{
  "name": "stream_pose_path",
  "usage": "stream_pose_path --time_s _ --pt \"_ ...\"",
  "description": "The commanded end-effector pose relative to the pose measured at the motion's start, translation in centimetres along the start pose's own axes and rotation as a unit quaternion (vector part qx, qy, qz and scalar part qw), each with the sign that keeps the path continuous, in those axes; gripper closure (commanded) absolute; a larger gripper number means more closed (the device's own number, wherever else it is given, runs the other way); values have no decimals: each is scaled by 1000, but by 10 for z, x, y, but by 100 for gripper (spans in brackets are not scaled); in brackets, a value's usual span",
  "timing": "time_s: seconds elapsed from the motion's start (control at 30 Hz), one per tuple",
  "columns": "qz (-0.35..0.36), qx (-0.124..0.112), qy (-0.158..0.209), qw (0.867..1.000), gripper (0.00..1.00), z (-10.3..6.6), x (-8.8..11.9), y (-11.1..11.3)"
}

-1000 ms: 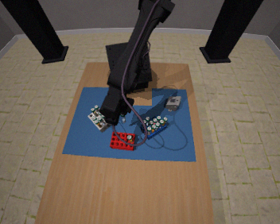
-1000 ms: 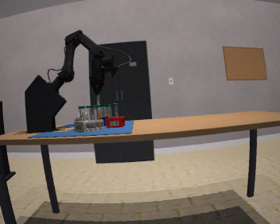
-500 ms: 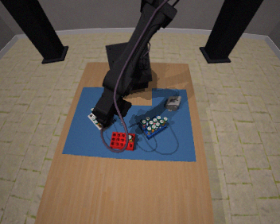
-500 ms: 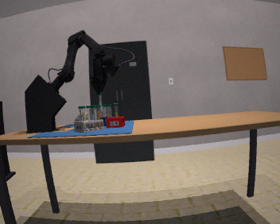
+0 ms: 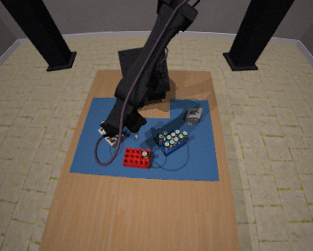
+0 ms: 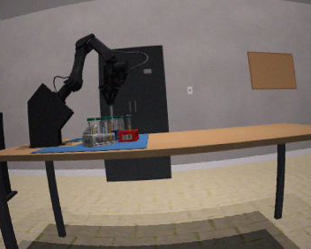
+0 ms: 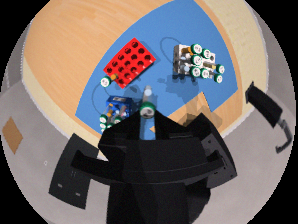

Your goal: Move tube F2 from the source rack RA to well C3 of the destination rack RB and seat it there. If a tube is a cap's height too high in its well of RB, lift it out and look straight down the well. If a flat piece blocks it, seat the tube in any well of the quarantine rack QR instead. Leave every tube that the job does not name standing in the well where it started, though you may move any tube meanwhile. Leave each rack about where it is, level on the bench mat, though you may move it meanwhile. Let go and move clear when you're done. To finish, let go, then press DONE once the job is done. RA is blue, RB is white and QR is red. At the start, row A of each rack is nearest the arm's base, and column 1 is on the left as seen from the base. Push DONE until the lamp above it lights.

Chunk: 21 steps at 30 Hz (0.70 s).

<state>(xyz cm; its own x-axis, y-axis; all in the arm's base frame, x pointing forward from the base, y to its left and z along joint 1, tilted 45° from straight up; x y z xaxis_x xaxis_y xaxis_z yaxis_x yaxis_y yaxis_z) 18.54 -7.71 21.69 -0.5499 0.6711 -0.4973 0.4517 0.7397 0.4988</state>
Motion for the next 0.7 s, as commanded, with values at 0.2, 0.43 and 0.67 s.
stream_pose_path --time_s 0.2,0.43,0.67 --pt "32 0 -13 999 100 -3 -18 13" --pt "33 1 -11 999 100 -3 -27 19" --pt "34 1 -19 999 100 -8 -34 23"
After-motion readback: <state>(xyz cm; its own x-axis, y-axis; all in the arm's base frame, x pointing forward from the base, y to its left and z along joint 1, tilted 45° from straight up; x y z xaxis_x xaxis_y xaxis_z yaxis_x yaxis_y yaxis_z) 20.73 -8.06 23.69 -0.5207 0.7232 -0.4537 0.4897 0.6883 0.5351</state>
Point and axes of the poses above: the point where the finger pads meet when closed, its own z axis out along the fingers, its own y axis across the jaws, x = y × z, the point moved 8 cm from there along -z, back along the fingers, and after that the axes turned 13 degrees about -z, right-handed, at the moved point
